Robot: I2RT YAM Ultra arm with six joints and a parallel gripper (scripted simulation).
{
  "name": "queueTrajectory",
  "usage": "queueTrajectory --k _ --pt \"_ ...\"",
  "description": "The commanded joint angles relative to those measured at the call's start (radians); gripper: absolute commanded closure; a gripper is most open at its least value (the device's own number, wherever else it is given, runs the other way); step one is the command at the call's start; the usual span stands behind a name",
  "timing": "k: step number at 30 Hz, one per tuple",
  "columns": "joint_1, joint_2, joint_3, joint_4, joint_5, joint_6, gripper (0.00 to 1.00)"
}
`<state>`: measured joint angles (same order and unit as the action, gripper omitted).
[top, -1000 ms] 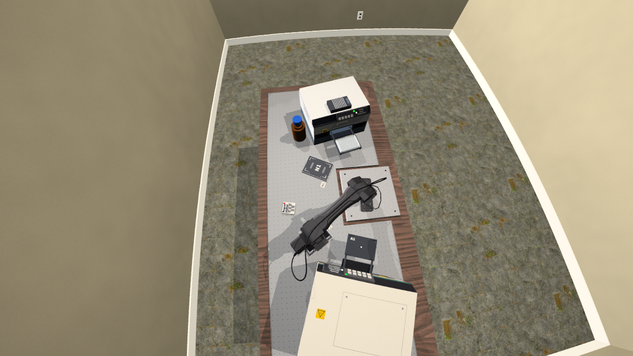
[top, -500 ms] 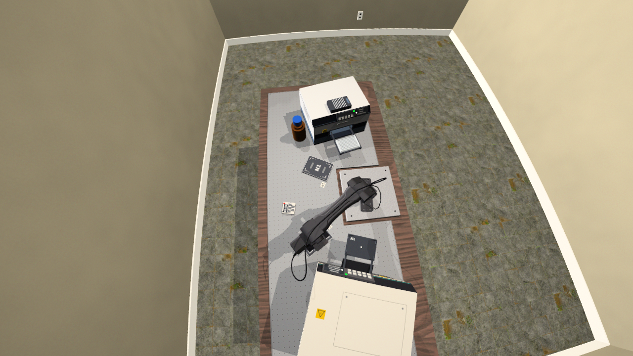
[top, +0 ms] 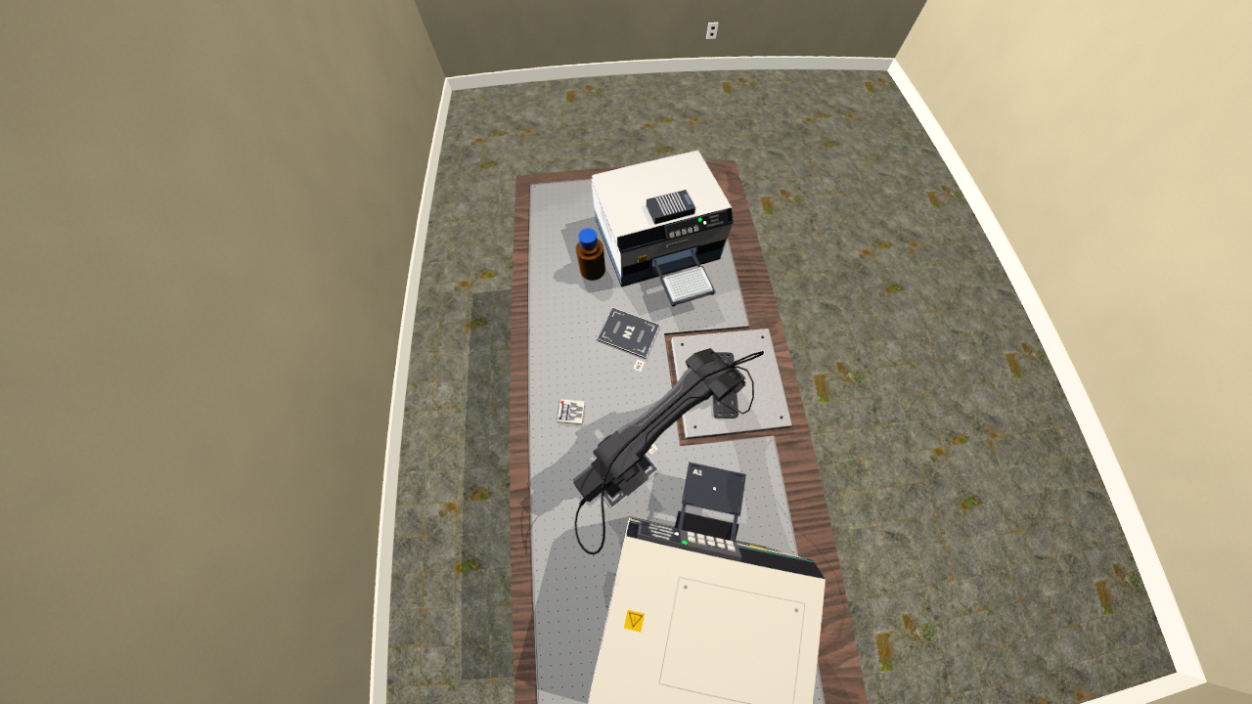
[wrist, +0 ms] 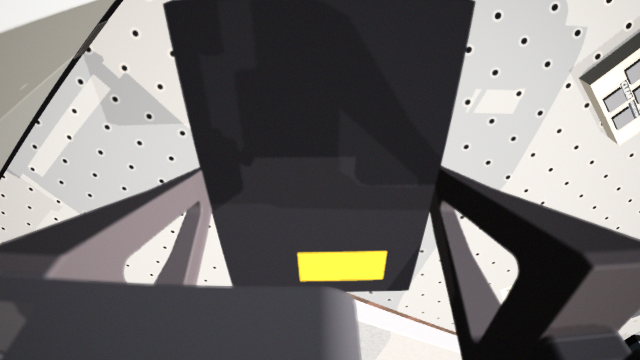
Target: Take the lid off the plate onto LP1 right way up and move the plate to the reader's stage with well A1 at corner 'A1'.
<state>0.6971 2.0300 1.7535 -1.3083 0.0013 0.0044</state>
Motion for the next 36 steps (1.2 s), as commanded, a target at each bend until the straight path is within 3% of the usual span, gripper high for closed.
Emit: queueTrajectory --k 1,6,7,14,24,36 --pt "-0.003 -0.008 -0.026 0.037 0.0 -0.01 0.15" --pt "-0.002 0.005 -0.041 0.053 0.0 -0.011 0.15" --pt "-0.001 -0.015 -0.013 0.058 0.001 -0.01 0.15" --pt "0.003 0.01 -0.078 0.095 0.0 -0.012 0.15" --pt "0.008 0.01 -0.085 0.134 0.0 -0.012 0.15" --pt "0.013 0.028 -0.155 0.193 0.0 -0.013 0.15"
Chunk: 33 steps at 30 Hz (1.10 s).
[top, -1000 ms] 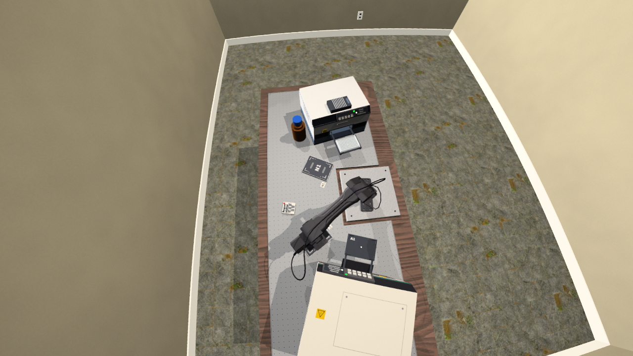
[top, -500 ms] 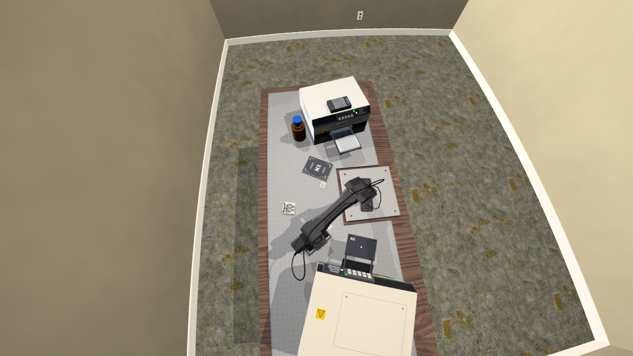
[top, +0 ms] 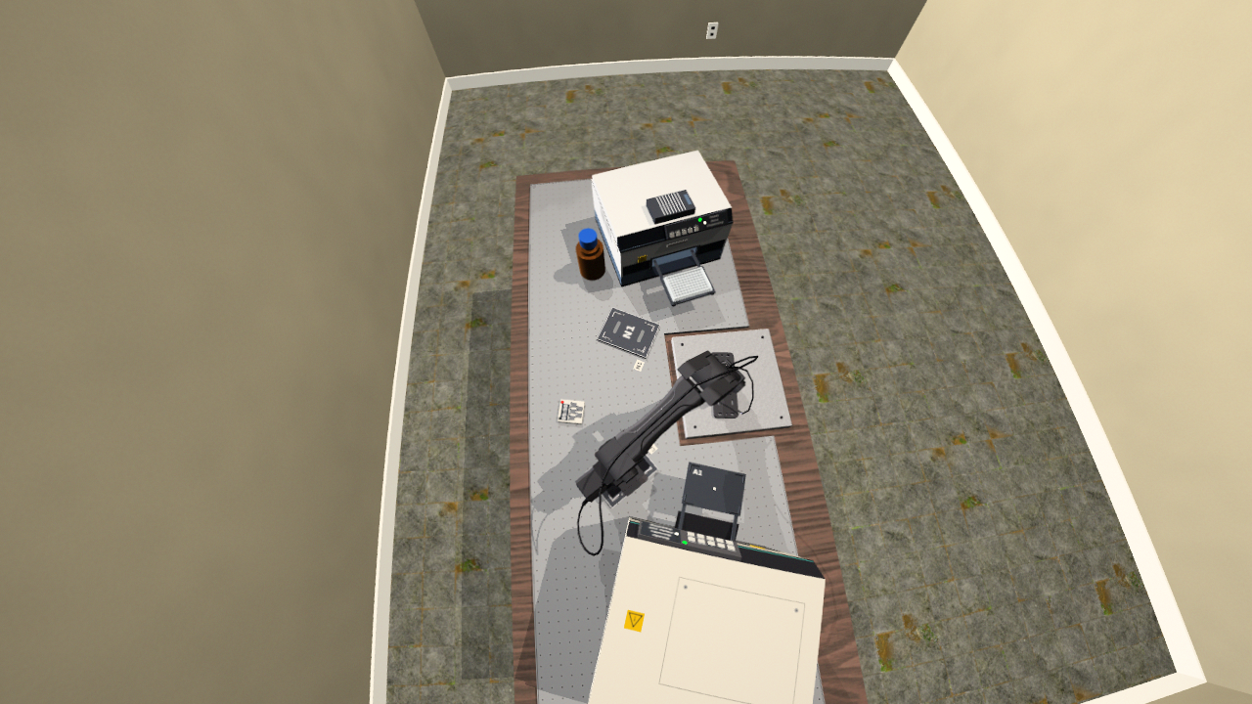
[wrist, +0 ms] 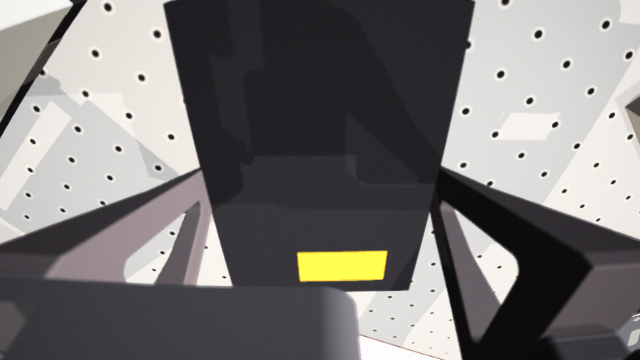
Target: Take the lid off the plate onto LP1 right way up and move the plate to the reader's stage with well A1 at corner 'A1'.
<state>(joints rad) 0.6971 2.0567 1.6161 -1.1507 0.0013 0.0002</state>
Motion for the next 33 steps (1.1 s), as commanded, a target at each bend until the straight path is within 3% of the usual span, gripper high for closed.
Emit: queueTrajectory --k 1,5,11,30,33 --pt "0.013 0.005 -0.022 0.04 0.0 -0.009 0.15" --pt "0.014 -0.02 0.002 0.05 0.0 -0.008 0.15" --pt "0.014 0.019 -0.054 0.08 0.0 -0.009 0.15" --pt "0.016 0.031 -0.106 0.16 0.0 -0.009 0.15" --pt "0.017 0.025 -0.079 0.166 0.0 -0.009 0.15"
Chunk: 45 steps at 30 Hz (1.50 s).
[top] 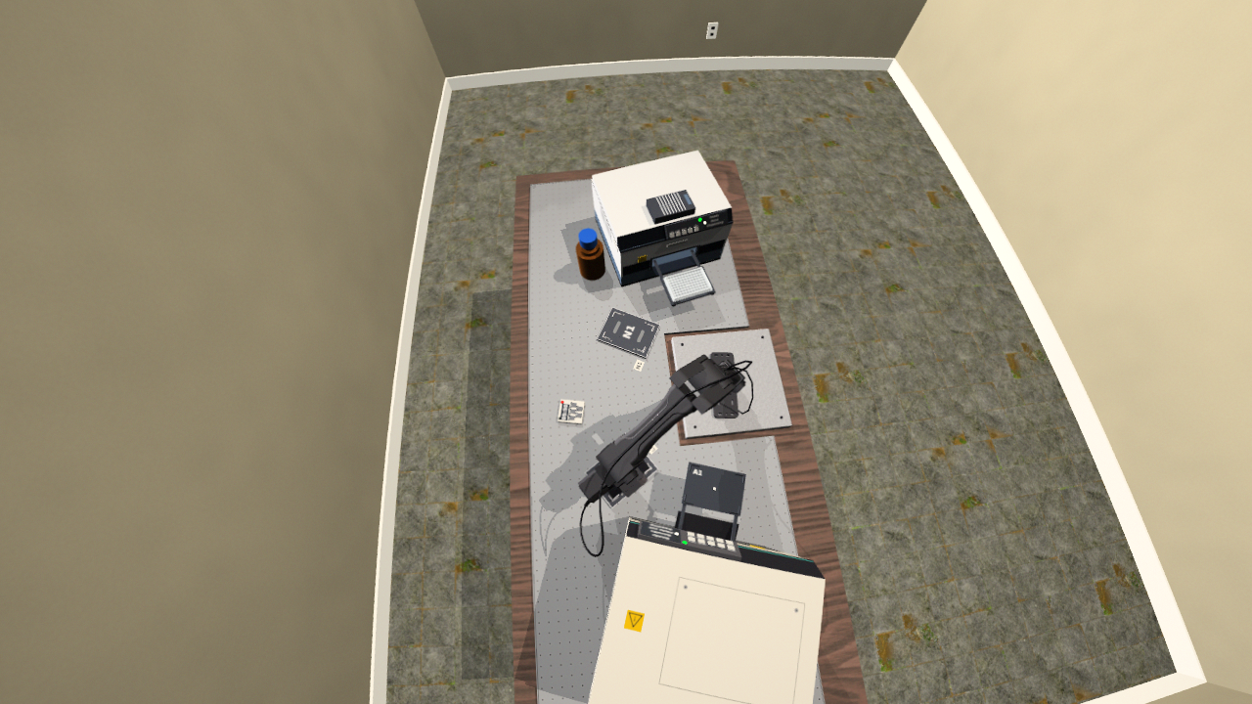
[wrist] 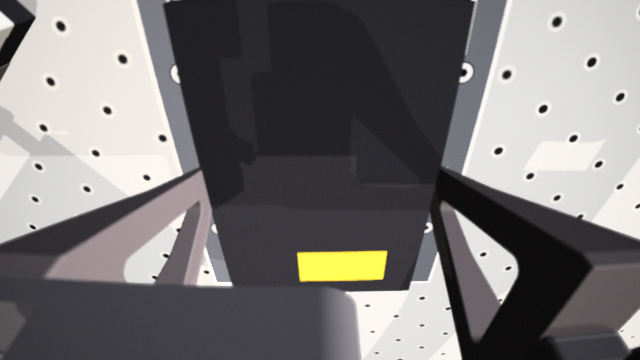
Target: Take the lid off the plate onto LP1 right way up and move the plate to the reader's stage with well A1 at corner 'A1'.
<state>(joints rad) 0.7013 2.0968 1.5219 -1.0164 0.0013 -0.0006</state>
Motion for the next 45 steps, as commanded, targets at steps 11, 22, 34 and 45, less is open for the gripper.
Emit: queueTrajectory --k 11,22,34,45 --pt "0.002 -0.03 0.01 0.03 0.001 -0.008 0.15" --pt "-0.002 -0.035 -0.007 0.021 0.001 -0.009 0.15" --pt "-0.002 -0.022 -0.007 0.019 0.0 -0.003 0.15" --pt "-0.003 -0.025 -0.01 0.019 0.0 -0.003 0.15"
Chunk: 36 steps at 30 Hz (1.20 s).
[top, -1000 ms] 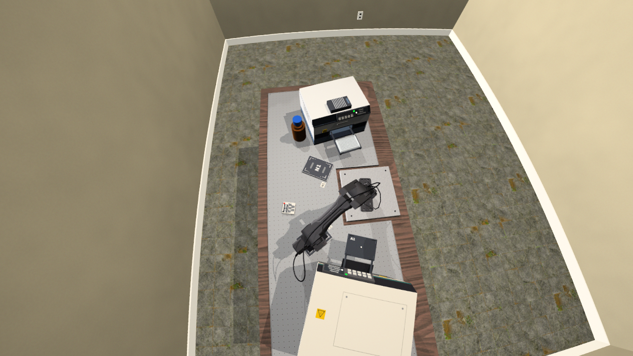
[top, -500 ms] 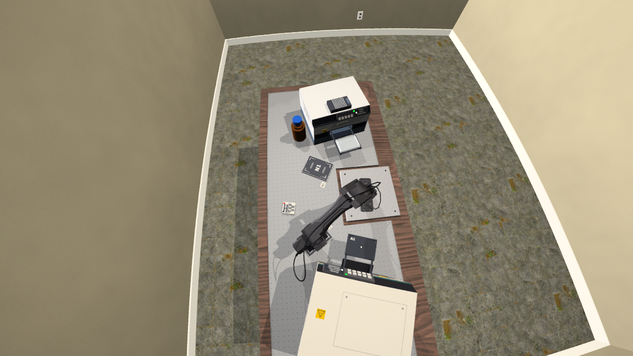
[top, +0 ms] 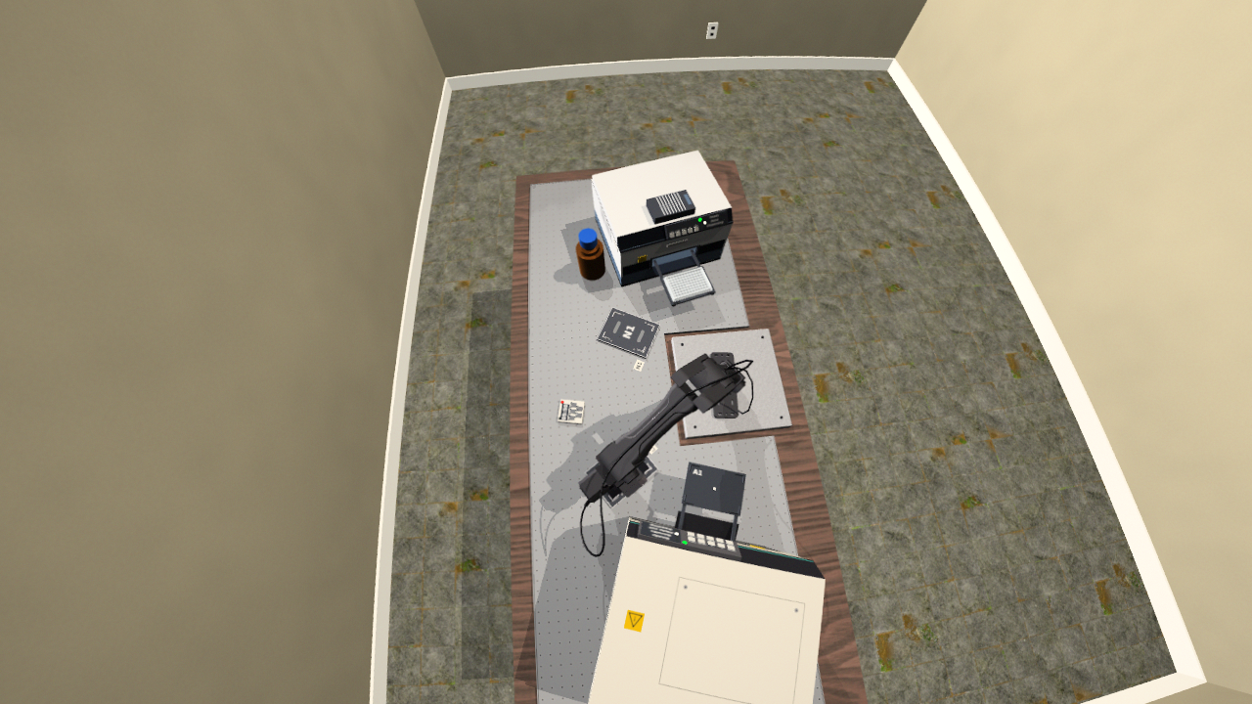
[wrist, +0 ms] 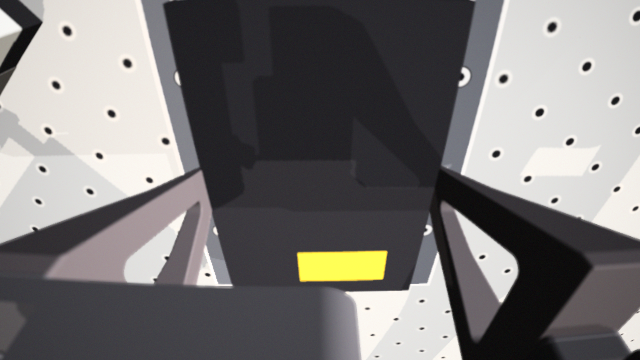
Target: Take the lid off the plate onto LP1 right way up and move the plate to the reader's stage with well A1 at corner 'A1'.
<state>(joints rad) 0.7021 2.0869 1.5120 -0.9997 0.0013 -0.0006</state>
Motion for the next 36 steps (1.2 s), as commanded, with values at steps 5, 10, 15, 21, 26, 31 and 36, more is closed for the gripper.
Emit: queueTrajectory --k 5,10,15,21,26,31,36 --pt "-0.014 -0.023 -0.01 0.021 0.001 -0.009 0.15" --pt "-0.014 -0.012 -0.031 0.027 0.0 -0.009 0.15" --pt "-0.015 0.001 0.003 0.032 0.001 -0.009 0.15" --pt "-0.016 -0.002 -0.028 0.039 0.0 -0.009 0.15" --pt "-0.016 0.005 -0.029 0.046 0.001 -0.009 0.15" --pt "-0.013 -0.017 -0.043 0.049 0.002 -0.007 0.15" --pt "-0.006 -0.003 -0.022 0.037 0.0 -0.003 0.15"
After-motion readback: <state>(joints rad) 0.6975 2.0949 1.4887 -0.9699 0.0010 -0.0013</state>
